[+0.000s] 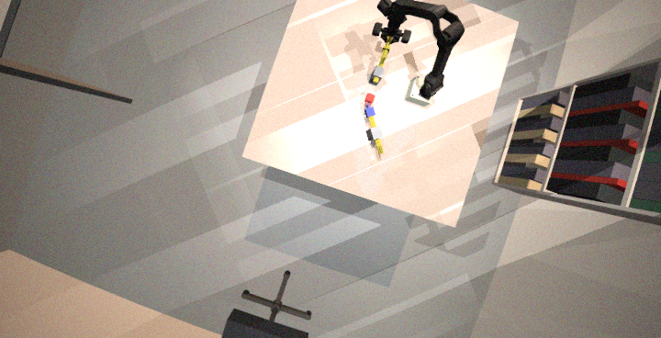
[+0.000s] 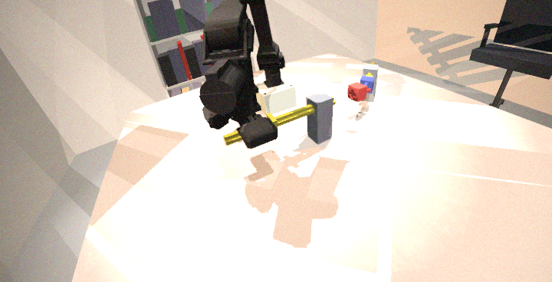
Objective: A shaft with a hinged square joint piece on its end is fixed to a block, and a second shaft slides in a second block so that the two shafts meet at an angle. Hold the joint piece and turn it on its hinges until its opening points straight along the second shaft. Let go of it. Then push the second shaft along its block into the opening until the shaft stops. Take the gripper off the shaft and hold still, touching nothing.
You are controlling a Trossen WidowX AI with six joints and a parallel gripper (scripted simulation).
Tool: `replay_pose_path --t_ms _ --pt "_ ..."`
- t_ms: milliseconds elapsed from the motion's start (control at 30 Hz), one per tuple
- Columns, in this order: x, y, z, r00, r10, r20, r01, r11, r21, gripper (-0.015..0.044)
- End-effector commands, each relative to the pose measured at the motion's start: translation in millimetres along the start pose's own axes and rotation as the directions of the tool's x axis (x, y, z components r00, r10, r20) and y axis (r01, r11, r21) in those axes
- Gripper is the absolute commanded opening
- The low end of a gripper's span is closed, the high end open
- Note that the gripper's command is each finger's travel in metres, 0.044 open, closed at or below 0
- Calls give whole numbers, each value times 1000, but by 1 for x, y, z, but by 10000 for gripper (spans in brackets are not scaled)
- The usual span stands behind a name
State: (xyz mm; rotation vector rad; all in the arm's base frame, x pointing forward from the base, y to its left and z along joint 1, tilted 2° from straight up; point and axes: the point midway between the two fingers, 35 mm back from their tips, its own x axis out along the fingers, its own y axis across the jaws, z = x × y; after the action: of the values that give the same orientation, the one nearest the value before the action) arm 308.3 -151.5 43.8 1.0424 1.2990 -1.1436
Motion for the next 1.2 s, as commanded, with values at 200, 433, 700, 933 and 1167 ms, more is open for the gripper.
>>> replay_pose_path --t_ms 200,433,700,933,1167 --pt "1 -1 0 1000 -3 2 3 1000 4 102" --pt "1 -1 0 1000 -3 2 3 1000 4 67" --pt "2 0 1 999 36 2 -36 999 4 67" --pt "2 0 2 997 71 2 -71 997 4 67" --pt "2 0 2 994 107 2 -107 994 4 67"
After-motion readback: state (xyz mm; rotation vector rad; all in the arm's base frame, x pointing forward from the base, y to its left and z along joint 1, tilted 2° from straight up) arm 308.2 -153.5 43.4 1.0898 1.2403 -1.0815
